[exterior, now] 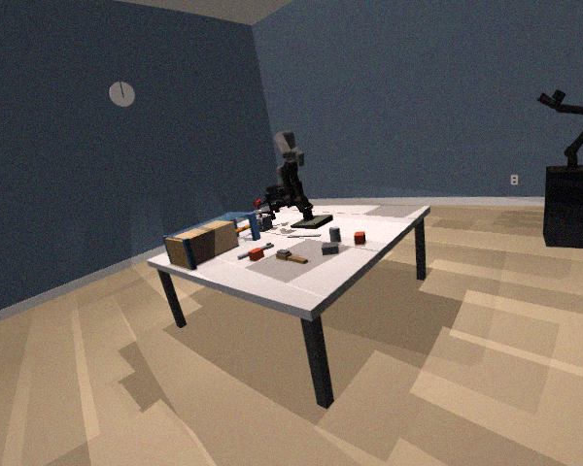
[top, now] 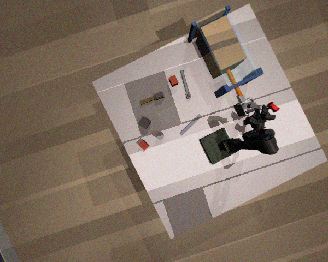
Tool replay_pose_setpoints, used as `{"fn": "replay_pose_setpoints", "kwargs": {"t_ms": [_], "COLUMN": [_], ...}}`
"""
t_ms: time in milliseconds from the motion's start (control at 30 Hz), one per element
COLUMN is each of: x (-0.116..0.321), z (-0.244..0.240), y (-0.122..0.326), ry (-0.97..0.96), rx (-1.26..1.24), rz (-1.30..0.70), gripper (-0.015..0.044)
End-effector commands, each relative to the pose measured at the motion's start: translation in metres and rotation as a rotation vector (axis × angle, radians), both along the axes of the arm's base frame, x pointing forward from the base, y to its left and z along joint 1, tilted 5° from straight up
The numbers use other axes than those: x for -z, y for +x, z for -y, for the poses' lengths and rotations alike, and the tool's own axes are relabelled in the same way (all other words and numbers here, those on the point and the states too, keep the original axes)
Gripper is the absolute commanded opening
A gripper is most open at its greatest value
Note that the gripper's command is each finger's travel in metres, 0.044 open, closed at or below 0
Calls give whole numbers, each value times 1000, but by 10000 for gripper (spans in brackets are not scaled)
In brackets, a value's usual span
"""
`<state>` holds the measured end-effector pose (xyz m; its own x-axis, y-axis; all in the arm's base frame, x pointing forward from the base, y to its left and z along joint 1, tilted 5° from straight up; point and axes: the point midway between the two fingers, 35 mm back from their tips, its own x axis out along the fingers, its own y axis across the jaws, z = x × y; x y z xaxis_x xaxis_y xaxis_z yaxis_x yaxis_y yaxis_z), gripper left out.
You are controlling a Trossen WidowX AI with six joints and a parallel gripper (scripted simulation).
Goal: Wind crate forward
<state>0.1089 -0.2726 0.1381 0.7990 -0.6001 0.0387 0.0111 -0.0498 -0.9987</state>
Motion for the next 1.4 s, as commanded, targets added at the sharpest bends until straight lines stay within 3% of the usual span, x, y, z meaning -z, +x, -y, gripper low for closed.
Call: {"fn": "replay_pose_setpoints", "kwargs": {"t_ms": [0,1367], "x": [-3,-4], "z": [2,-5], "y": [-1,4], "ry": [-19,0], "rx": [3,0], "rz": [-4,0], "gripper": [240,240]}}
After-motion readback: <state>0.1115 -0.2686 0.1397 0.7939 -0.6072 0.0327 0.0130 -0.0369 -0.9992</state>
